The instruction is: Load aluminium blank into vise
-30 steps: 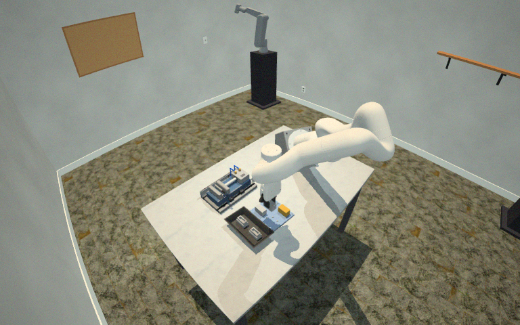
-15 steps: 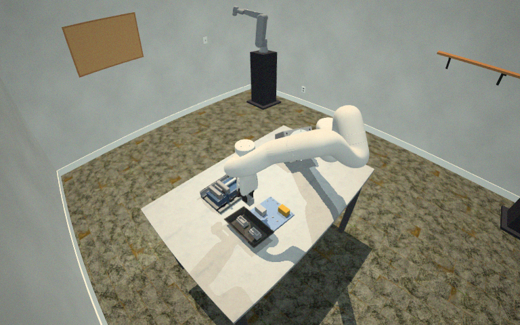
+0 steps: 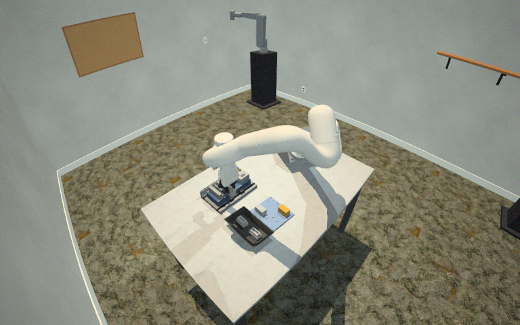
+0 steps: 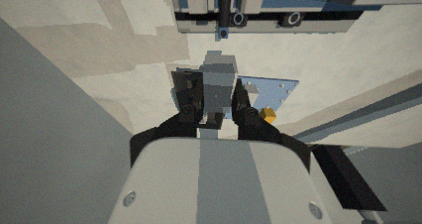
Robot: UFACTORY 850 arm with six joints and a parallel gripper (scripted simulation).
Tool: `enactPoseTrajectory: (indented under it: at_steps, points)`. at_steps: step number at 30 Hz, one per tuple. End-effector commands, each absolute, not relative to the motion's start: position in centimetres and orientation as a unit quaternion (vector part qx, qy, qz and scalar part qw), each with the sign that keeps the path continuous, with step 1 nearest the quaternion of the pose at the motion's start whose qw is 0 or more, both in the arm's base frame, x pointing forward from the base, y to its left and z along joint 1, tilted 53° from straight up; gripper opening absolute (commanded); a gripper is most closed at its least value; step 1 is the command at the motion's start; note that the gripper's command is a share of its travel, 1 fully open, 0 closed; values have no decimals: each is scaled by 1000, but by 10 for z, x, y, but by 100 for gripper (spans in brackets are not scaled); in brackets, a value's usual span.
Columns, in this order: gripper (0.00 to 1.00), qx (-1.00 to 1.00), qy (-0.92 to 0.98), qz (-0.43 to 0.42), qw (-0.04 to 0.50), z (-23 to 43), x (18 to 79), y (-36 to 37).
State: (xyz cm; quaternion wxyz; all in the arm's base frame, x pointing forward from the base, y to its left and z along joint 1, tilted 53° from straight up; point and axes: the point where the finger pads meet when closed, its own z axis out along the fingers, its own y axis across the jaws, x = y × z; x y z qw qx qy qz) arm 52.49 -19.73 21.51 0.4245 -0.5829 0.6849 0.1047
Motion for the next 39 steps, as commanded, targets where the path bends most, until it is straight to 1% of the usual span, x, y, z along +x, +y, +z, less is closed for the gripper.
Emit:
enactPoseTrajectory:
  at_steps: [1, 12, 39]
  points:
    - [0, -586, 681, 104, 427, 187, 532, -227]
    - [0, -589, 676, 102, 431, 130, 530, -274]
    - [0, -589, 676, 102, 431, 129, 531, -276]
